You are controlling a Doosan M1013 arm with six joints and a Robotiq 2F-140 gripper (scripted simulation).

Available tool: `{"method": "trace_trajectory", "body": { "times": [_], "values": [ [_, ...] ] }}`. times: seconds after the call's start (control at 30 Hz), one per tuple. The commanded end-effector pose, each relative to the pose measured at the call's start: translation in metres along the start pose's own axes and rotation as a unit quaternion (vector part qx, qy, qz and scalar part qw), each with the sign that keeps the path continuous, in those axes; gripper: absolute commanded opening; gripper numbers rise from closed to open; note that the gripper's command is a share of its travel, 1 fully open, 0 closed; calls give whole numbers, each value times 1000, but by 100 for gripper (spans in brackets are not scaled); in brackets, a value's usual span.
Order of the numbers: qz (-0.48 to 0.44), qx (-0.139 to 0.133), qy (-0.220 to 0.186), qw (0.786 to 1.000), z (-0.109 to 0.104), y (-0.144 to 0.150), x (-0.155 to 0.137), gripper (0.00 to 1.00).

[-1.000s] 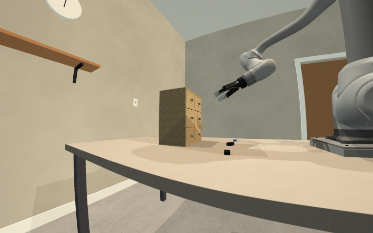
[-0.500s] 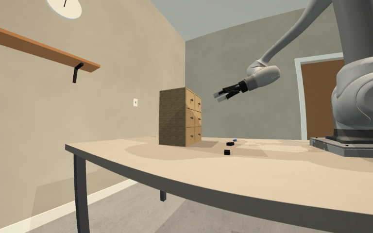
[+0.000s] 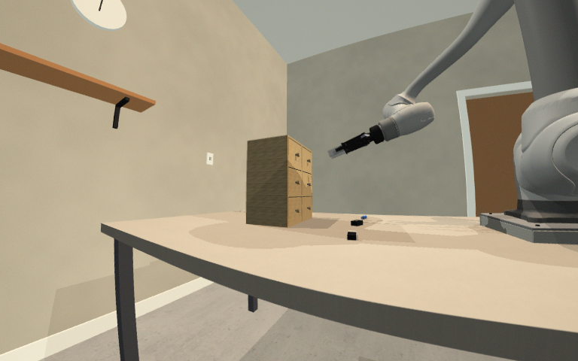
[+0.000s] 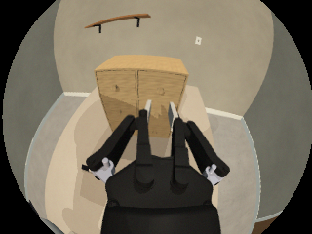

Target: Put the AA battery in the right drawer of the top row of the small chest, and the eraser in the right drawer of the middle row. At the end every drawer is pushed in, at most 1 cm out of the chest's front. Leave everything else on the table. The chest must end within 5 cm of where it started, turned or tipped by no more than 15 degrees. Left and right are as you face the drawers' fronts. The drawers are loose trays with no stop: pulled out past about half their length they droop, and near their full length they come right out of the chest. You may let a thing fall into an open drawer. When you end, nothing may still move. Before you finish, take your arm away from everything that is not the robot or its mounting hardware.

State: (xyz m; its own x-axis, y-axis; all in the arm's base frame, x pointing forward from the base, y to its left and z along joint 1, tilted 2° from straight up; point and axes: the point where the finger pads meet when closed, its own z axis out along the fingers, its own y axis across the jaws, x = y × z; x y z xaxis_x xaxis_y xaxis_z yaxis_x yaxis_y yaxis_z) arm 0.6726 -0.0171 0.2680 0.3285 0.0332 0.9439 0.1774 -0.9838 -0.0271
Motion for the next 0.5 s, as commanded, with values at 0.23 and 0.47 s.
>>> {"method": "trace_trajectory", "body": {
  "times": [0.23, 0.47],
  "values": [
    [0, 0, 0, 1000, 0, 0, 0, 20],
    [0, 0, 0, 1000, 3, 0, 0, 20]
  ]
}}
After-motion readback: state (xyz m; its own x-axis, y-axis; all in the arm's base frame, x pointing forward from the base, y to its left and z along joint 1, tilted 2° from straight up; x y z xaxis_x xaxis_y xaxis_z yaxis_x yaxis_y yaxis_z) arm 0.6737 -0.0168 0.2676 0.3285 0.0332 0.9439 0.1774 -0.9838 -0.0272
